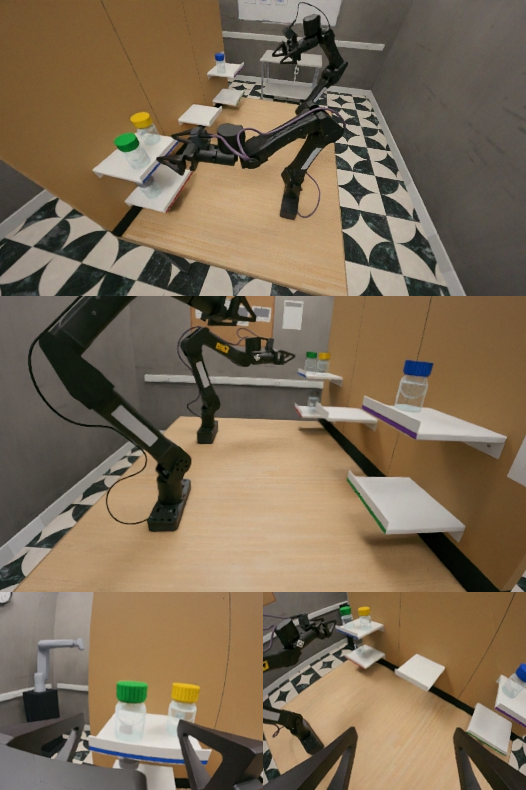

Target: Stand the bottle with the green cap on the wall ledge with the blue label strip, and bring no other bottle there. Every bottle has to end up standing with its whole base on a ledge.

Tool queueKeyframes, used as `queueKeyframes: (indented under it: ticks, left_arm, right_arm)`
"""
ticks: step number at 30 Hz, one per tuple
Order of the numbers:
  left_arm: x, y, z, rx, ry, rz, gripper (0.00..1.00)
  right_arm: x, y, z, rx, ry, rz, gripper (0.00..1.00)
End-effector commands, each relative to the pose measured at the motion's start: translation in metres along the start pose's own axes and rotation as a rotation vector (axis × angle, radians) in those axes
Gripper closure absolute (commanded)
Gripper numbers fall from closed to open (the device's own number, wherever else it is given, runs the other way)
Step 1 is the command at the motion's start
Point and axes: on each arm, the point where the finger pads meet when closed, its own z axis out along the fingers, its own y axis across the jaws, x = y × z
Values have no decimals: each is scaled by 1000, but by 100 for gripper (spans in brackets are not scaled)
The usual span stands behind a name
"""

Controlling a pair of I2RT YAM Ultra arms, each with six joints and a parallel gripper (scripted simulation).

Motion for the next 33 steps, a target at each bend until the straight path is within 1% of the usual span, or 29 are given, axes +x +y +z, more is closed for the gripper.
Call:
queueKeyframes:
  ticks: [1,5,9,13,15,19,24,27,28,33]
  left_arm:
    - [-4,0,-3,5,42,15,0]
    - [10,1,-6,5,181,13,0]
    - [9,1,-9,1,327,27,0]
    - [5,-2,-9,11,433,40,0]
    - [5,-2,-9,11,433,40,0]
    - [-8,-2,-7,13,482,55,0]
    - [-19,-1,-3,14,509,67,0]
    - [-24,-1,-1,15,506,71,0]
    - [-29,-1,2,14,487,76,0]
    - [-34,-3,1,20,474,78,0]
  right_arm:
    - [-1,1,2,-3,8,6,11]
    - [-1,1,2,-3,8,6,11]
    - [-1,1,2,-3,8,6,11]
    - [-1,1,2,-3,8,6,11]
    - [-1,1,2,-3,8,6,11]
    - [-1,1,2,-3,8,6,11]
    - [-1,1,2,-3,8,6,11]
    - [-1,1,2,-3,8,6,11]
    - [-1,1,2,-3,8,6,11]
    - [-1,1,2,-3,8,6,11]
